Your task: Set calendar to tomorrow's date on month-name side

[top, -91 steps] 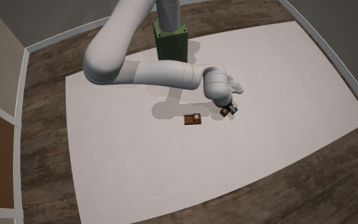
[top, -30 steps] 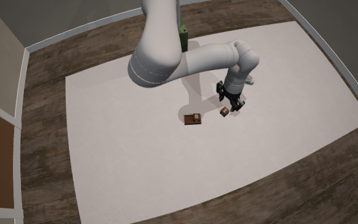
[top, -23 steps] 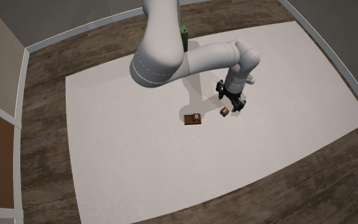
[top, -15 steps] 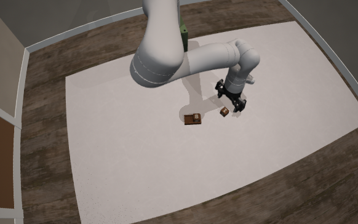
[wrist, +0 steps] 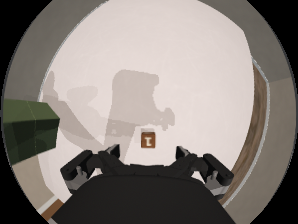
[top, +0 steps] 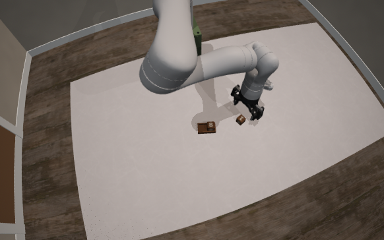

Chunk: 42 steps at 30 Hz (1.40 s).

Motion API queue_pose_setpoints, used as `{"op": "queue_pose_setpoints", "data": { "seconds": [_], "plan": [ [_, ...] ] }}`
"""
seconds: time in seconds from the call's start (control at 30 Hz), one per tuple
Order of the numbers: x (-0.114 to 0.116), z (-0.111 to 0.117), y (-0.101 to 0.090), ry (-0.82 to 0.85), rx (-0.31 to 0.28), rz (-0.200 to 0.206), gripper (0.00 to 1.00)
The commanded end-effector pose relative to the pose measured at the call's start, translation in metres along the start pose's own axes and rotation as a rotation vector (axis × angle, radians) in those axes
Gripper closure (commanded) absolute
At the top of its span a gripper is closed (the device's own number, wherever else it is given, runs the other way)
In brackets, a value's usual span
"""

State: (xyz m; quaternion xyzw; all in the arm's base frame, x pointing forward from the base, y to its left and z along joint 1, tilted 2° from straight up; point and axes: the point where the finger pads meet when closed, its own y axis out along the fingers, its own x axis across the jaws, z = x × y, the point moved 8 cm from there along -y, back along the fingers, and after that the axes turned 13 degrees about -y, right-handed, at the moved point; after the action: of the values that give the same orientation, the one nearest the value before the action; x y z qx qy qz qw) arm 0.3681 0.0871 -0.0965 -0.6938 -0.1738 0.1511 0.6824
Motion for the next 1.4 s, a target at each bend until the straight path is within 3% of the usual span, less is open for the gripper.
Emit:
{"op": "queue_pose_setpoints", "data": {
  "seconds": [0.0, 0.63, 1.1, 1.37],
  "plan": [
    [0.0004, -0.0001, -0.0005, 0.002, 0.000, -0.001, 0.00],
    [0.0006, 0.0011, -0.0006, 0.115, 0.000, -0.002, 0.00],
    [0.0010, 0.0030, -0.0008, 0.321, 0.001, -0.003, 0.00],
    [0.0014, 0.0045, -0.0011, 0.519, 0.002, -0.004, 0.00]
  ]
}}
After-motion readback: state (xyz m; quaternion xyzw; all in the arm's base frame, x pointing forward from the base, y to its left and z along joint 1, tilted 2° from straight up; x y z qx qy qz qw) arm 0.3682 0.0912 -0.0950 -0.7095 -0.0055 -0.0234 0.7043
